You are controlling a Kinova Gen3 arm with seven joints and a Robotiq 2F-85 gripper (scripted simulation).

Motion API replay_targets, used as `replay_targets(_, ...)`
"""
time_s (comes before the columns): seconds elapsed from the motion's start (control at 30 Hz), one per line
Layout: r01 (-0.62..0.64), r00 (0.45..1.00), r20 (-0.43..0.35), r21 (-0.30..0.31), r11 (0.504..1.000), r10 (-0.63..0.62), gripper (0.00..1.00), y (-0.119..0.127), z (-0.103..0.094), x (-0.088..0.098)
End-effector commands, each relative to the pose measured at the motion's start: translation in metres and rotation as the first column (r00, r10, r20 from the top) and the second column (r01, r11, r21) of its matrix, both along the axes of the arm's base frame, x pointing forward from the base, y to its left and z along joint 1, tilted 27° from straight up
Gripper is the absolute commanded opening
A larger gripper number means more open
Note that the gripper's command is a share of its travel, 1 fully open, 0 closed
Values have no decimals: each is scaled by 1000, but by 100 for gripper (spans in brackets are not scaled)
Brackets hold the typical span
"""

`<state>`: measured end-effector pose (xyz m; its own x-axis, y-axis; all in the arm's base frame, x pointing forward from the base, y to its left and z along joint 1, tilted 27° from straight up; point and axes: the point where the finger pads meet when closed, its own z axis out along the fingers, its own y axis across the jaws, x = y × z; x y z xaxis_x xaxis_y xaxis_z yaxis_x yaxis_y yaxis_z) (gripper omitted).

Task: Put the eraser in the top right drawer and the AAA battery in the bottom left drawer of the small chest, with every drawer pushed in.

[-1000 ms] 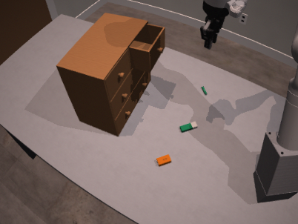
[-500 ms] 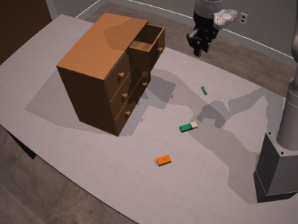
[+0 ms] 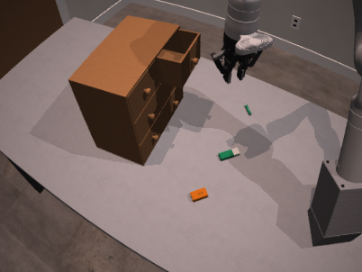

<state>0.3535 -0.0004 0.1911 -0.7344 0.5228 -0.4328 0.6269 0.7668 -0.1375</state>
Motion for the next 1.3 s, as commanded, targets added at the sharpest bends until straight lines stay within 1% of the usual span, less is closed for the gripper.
replay_targets(0.0,54,998,18,7,998,-54,33,-1,-15,3)
replay_targets(0.2,197,976,81,56,979,-201,33,-2,-39,14)
replay_targets(0.43,343,923,139,120,931,-358,33,-4,-67,24)
replay_targets(0.5,343,923,139,120,931,-358,33,-4,-67,24)
replay_targets(0.73,485,835,186,199,852,-518,33,-6,-94,31)
replay_targets(1.0,615,705,216,291,733,-676,33,-10,-123,34)
replay_targets(1.07,615,705,216,291,733,-676,33,-10,-123,34)
replay_targets(1.27,688,596,222,355,633,-772,33,-14,-142,34)
